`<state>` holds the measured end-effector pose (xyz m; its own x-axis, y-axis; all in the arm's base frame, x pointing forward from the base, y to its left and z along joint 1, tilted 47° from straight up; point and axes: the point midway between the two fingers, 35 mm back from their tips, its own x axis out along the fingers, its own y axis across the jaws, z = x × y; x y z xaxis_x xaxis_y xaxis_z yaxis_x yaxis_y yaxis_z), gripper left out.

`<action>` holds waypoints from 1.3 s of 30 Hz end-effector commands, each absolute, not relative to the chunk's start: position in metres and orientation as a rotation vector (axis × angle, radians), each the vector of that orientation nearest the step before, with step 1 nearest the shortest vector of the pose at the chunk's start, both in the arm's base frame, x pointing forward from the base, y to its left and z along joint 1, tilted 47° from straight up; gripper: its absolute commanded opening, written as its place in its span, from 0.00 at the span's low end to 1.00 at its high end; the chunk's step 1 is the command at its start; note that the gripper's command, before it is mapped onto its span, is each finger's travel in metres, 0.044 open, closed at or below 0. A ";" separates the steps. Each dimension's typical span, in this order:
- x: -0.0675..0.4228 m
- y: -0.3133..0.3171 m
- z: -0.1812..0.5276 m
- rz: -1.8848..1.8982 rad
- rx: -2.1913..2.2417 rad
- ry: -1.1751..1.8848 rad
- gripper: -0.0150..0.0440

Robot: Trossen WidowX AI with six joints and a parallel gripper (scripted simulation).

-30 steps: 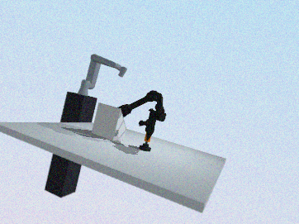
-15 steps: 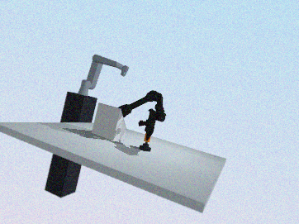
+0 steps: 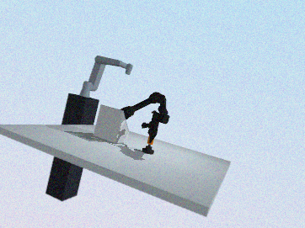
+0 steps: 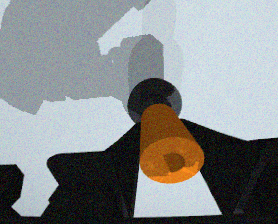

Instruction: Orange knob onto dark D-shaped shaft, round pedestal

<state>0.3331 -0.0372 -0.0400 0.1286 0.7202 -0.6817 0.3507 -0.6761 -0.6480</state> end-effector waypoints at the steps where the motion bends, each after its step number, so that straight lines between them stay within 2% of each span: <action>1: 0.332 -0.038 -0.041 1.563 -2.082 -1.033 0.25; 39: 0.333 -0.034 -0.045 1.562 -2.086 -1.039 0.25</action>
<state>0.3332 -0.0338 -0.0438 0.1276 0.7182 -0.6840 0.3517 -0.6776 -0.6459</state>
